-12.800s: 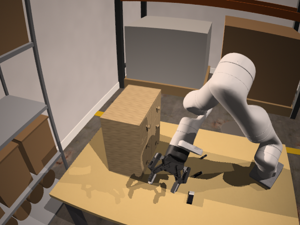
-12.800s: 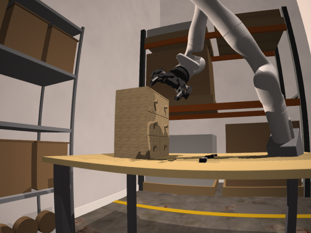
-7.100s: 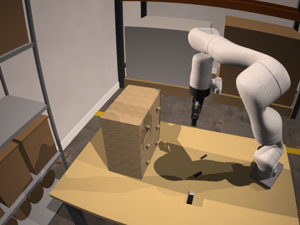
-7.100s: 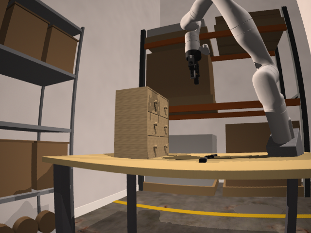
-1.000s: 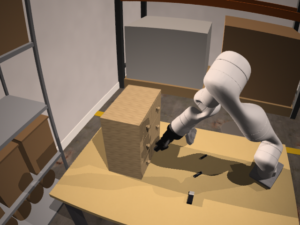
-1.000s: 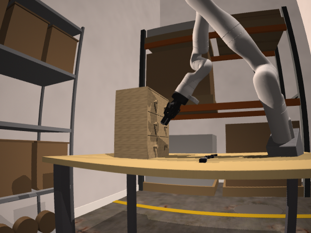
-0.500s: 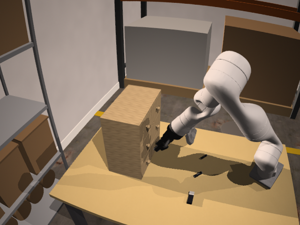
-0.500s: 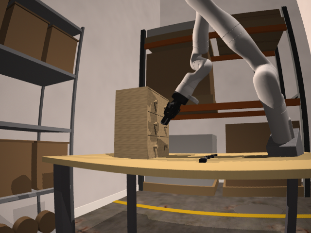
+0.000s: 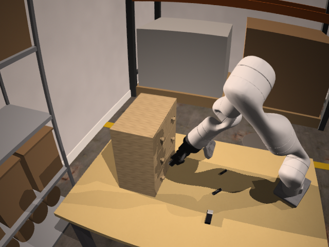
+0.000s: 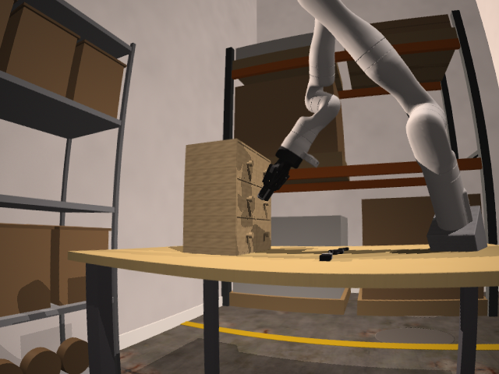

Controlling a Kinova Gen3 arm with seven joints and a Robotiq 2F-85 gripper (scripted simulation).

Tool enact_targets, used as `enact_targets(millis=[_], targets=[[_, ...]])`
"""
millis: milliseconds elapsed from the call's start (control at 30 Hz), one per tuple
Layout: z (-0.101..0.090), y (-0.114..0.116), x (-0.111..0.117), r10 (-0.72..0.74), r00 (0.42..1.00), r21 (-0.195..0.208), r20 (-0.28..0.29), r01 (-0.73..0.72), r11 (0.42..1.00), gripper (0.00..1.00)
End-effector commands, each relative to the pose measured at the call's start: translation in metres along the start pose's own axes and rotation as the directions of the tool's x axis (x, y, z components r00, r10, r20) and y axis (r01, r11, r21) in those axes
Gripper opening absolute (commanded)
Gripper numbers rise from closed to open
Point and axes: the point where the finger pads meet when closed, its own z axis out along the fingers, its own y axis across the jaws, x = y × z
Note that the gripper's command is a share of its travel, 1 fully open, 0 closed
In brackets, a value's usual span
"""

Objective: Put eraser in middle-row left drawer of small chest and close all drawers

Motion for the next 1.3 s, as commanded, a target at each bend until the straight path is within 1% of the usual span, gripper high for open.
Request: enact_targets(millis=[0, 767, 1267], targets=[[0.000, 0.000, -0.001, 0.000, 1.000, 0.001, 0.002, 0.000, 1.000, 0.33], [0.002, 0.000, -0.004, 0.000, 1.000, 0.001, 0.001, 0.000, 1.000, 0.33], [0.016, 0.000, -0.023, 0.000, 1.000, 0.001, 0.001, 0.000, 1.000, 0.33]])
